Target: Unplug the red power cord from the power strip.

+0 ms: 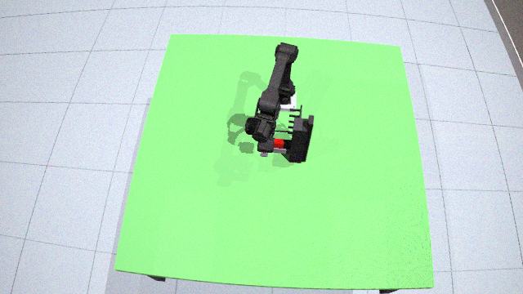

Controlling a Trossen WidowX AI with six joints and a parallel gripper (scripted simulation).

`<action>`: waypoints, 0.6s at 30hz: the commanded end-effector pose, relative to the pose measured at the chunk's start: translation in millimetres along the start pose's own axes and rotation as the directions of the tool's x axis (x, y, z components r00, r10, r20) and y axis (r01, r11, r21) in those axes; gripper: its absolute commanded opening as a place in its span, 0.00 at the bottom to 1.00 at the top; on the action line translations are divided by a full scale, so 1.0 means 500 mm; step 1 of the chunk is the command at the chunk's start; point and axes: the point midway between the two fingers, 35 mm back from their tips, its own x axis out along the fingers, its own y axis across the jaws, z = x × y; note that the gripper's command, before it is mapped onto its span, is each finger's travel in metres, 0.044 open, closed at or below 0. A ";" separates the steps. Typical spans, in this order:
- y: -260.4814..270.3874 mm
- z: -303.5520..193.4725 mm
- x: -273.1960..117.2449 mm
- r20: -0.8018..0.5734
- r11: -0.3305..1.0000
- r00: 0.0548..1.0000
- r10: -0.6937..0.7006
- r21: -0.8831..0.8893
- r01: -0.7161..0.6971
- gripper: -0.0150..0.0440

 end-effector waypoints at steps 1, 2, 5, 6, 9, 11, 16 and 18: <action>-0.002 -0.014 0.001 0.002 1.000 1.000 -0.004 0.004 0.004 0.53; -0.002 -0.017 0.001 0.002 1.000 1.000 -0.004 0.004 0.004 0.53; -0.002 -0.027 0.001 0.001 1.000 1.000 -0.004 0.004 0.004 0.53; -0.002 -0.031 0.001 0.001 1.000 1.000 -0.004 0.004 0.004 0.53; -0.003 -0.041 0.001 0.001 1.000 1.000 -0.004 0.004 0.004 0.53; -0.003 -0.047 0.001 0.000 1.000 1.000 -0.004 0.004 0.004 0.53; -0.005 -0.063 0.001 0.000 1.000 1.000 -0.004 0.004 0.004 0.53; -0.005 -0.065 0.001 -0.001 1.000 1.000 -0.004 0.004 0.004 0.53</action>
